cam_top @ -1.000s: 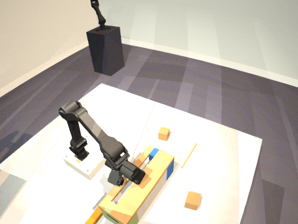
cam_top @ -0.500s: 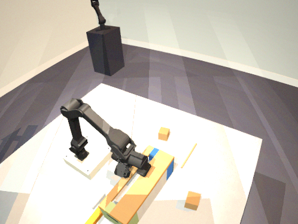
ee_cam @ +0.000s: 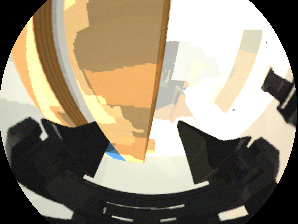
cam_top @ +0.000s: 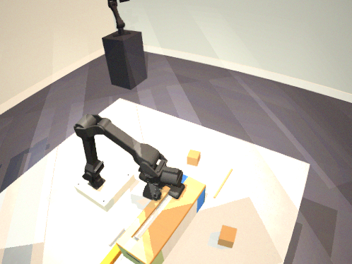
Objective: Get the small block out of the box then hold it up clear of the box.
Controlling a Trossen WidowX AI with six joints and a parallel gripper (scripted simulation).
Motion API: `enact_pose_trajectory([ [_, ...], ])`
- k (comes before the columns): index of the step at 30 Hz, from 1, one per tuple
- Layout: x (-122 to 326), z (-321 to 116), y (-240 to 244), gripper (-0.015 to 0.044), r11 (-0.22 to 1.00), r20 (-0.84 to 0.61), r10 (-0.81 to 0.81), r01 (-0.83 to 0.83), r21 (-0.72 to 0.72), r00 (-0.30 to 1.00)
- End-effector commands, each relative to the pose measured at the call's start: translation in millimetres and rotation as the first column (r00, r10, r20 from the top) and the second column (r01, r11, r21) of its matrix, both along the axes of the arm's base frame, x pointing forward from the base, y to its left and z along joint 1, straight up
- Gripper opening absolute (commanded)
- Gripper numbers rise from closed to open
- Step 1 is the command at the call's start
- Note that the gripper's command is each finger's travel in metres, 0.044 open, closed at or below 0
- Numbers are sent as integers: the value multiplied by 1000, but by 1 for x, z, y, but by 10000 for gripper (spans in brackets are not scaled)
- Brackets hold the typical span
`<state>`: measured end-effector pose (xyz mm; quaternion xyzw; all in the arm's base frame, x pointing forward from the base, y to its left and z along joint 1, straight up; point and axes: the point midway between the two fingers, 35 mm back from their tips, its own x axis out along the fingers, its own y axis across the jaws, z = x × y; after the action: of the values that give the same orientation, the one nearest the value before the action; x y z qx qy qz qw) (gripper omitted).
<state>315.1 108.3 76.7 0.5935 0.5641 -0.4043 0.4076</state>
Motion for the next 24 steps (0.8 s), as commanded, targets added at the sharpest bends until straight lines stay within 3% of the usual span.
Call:
enact_pose_trajectory([
  [1,1,0,9,400,1000,1,-2,2,-2,1000],
  [5,1,7,10,400,1000,1,-1,1,-1,1000],
  [11,-2,60,8,400,1000,-3,4,-4,1,1000],
  [16,0,58,9,400,1000,5,1,-1,3,1000],
  [17,-1,59,10,374,1000,15,15,-15,10,1000],
  [20,-5,68,21,295,975,126,218,-221,10,968],
  [24,-9,66,25,285,838,234,545,-533,-116,805],
])
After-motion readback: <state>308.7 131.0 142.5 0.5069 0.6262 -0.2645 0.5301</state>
